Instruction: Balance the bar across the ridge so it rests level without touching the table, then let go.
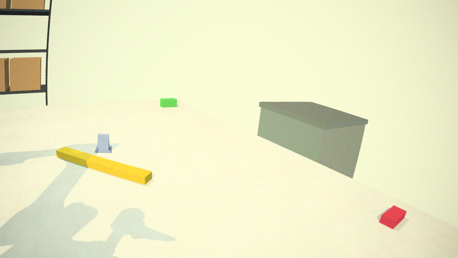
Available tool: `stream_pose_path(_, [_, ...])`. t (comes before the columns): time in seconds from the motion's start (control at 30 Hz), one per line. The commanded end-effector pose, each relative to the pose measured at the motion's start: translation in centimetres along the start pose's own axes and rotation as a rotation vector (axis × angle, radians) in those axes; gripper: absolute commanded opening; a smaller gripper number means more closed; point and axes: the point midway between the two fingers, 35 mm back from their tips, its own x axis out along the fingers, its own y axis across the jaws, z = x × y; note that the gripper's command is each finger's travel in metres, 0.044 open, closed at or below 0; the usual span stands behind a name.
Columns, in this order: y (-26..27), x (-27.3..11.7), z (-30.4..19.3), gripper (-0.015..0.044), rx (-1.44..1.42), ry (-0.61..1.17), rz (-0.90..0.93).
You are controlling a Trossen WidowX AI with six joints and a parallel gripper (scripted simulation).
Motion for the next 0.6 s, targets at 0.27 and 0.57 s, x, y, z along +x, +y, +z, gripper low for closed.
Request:
stream_pose_path(0.27, [1.0,4.5,-2.7,0.0315,0.080,0.040,-0.027])
stream_pose_path(0.57, [2.2,9.2,-6.8,0.0315,0.164,0.101,-0.084])
